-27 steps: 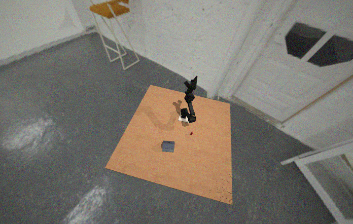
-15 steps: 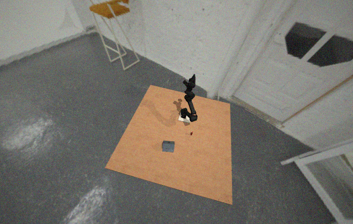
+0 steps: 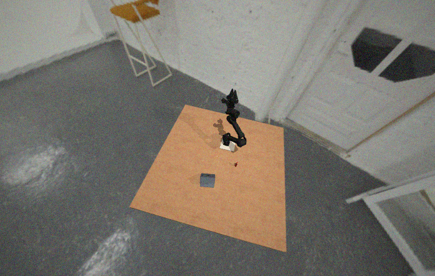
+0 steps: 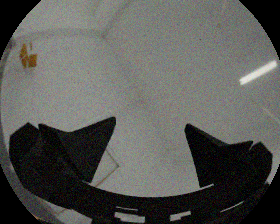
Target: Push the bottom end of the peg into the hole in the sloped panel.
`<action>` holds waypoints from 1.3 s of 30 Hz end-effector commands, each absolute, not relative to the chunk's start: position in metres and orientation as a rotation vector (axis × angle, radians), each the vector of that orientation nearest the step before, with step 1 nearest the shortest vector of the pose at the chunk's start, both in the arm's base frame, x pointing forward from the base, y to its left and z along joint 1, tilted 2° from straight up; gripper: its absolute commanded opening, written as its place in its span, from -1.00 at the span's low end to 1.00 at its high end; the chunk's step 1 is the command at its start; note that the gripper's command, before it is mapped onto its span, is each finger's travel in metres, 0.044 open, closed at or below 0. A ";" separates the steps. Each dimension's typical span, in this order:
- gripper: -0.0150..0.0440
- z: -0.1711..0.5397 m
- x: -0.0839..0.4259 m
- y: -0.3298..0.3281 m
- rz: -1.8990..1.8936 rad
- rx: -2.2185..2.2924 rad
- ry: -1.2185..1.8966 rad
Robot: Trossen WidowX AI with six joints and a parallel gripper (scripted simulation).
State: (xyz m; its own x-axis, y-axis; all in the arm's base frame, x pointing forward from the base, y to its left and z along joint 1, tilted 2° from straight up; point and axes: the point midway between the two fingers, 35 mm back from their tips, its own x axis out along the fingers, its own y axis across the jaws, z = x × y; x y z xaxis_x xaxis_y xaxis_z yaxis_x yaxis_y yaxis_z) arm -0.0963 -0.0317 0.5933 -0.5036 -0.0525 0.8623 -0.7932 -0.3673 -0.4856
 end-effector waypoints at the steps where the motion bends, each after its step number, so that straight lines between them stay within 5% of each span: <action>1: 1.00 0.593 -0.099 -0.044 1.975 1.207 -1.352; 39: 1.00 0.549 -0.083 -0.199 2.557 1.803 -1.462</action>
